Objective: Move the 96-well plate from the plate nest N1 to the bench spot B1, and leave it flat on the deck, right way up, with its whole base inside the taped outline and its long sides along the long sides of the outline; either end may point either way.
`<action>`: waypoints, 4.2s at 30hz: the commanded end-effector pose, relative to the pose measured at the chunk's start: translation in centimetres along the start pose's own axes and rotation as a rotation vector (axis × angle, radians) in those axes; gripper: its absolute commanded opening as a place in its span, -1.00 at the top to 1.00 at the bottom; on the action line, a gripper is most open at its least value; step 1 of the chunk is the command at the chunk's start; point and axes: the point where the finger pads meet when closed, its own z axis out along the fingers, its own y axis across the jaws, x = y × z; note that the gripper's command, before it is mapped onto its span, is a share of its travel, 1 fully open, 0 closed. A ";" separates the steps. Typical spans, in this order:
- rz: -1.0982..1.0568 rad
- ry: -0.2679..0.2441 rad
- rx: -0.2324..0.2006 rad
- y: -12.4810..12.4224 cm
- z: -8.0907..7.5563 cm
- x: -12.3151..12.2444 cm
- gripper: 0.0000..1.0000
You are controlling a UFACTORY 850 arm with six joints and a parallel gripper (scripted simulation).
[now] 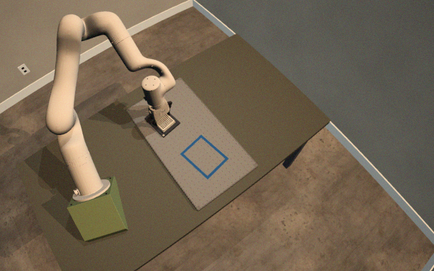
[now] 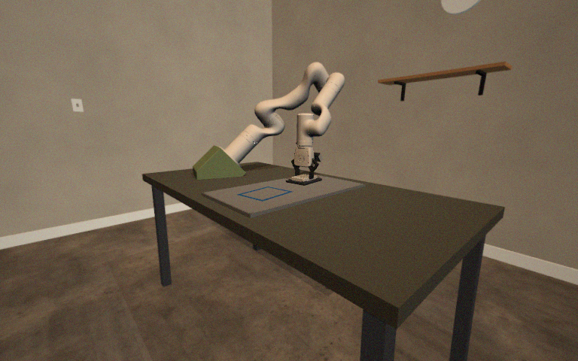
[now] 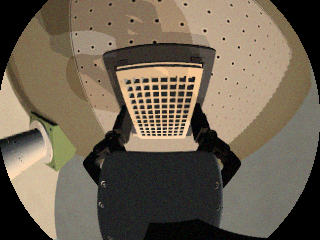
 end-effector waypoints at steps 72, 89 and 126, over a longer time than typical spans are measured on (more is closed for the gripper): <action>0.000 0.000 -0.001 0.1 -4.7 0.0 1.00; -0.001 0.000 -0.001 0.1 -7.2 0.0 1.00; -0.010 -0.001 -0.001 0.3 -7.9 -4.7 1.00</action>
